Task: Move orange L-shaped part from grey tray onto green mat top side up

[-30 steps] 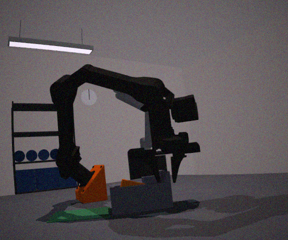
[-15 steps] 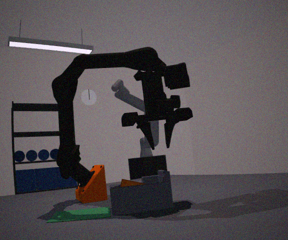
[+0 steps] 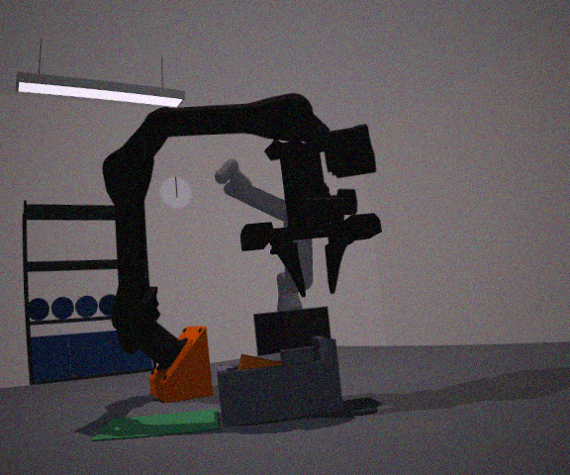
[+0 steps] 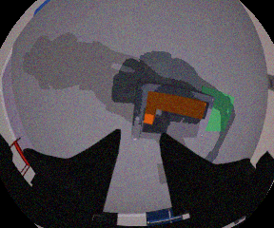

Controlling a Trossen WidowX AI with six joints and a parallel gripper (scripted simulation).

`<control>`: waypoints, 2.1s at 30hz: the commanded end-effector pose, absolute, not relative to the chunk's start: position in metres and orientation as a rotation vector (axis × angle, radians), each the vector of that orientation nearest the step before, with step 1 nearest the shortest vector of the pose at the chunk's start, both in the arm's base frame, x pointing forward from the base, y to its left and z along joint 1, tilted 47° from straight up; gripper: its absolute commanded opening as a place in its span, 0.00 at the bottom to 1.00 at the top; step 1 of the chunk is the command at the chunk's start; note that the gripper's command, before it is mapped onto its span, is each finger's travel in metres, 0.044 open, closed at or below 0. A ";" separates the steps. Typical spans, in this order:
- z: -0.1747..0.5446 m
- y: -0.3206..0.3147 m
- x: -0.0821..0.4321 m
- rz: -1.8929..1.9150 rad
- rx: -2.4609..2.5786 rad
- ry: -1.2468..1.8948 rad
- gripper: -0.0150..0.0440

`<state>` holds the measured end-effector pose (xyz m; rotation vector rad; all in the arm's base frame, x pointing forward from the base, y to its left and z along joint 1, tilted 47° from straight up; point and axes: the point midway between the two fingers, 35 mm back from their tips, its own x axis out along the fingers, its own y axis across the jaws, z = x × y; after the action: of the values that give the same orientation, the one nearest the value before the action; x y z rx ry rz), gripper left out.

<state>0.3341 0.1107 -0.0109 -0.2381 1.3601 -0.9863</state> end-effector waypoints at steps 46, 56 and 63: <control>-0.011 0.111 0.334 -0.984 -0.239 1.360 0.56; -0.011 0.111 0.334 -0.984 -0.239 1.360 0.56; -0.032 0.089 0.332 -0.993 -0.237 1.365 0.56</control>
<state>0.3350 0.1053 -0.0211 -0.2309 1.3548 -0.9770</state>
